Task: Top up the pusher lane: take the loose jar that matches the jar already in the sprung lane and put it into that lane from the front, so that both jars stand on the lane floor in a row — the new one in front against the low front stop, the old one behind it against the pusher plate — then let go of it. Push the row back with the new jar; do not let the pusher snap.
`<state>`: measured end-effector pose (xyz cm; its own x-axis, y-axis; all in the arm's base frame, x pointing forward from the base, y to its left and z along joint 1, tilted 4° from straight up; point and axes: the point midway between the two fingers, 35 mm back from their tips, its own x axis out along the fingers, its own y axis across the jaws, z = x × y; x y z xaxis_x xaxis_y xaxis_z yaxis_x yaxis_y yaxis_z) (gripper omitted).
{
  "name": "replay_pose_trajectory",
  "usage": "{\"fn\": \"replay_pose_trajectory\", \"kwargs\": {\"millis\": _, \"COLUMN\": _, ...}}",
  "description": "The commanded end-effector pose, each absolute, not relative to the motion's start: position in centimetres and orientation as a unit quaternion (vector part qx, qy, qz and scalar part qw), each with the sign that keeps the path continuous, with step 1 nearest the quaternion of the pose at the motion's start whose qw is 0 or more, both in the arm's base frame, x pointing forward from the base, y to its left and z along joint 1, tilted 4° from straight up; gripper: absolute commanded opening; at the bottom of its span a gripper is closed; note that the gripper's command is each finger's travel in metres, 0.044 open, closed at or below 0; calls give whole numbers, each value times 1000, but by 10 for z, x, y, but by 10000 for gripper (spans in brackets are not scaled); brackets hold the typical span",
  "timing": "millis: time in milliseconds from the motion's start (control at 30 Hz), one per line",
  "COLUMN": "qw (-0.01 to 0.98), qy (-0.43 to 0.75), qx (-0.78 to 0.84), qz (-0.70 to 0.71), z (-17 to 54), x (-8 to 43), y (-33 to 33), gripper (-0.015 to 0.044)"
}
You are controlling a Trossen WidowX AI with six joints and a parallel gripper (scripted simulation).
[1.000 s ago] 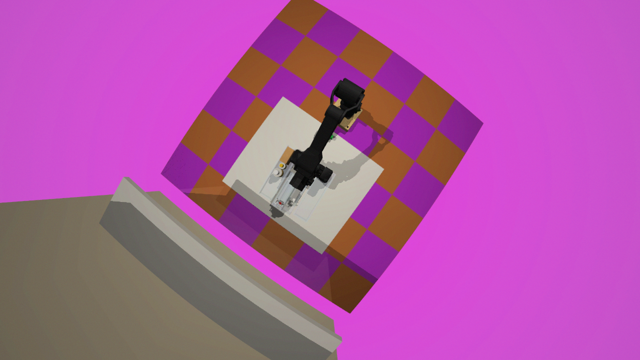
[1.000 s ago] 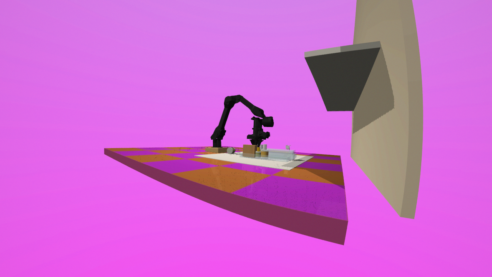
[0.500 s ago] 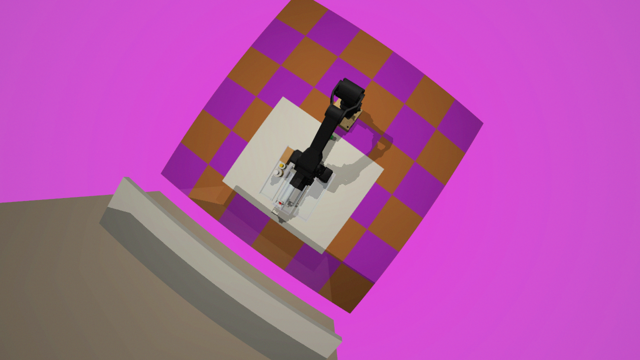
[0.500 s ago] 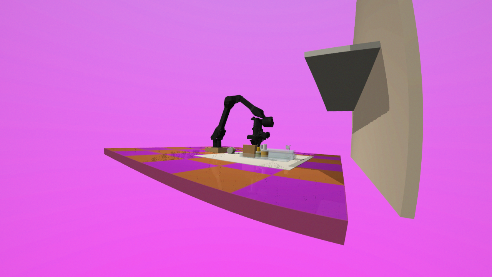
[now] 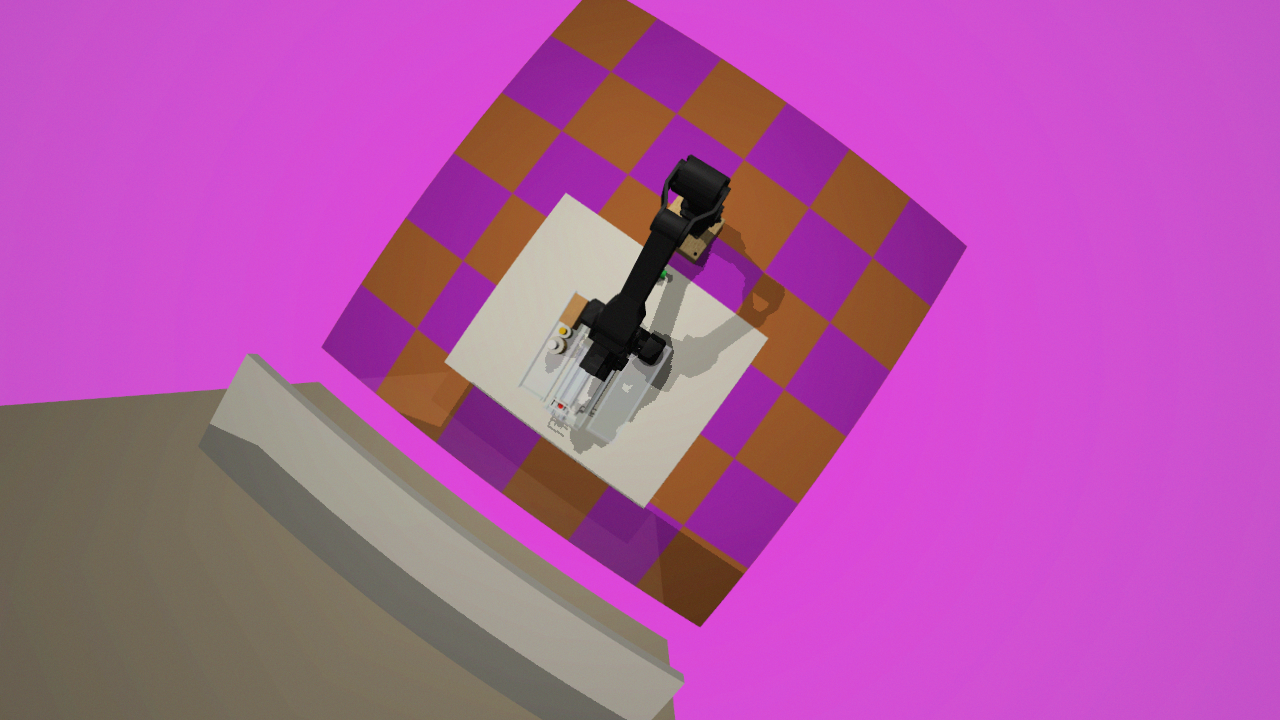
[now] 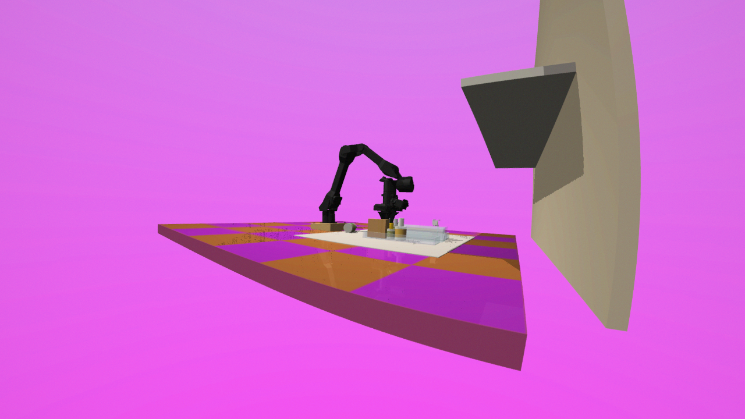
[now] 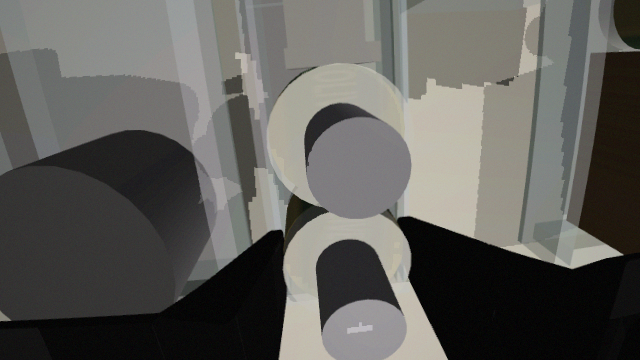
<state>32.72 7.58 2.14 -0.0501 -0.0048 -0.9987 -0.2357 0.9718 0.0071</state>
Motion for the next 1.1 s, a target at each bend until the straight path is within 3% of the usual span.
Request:
{"fn": "replay_pose_trajectory", "kwargs": {"millis": 0, "qw": 686, "qy": 717, "qx": -85, "qz": 84, "z": 20, "x": 327, "y": 75, "gripper": 0}}
{"fn": "replay_pose_trajectory", "kwargs": {"millis": 1067, "qw": 686, "qy": 718, "qx": -85, "qz": 84, "z": 22, "x": 321, "y": 74, "gripper": 0}}
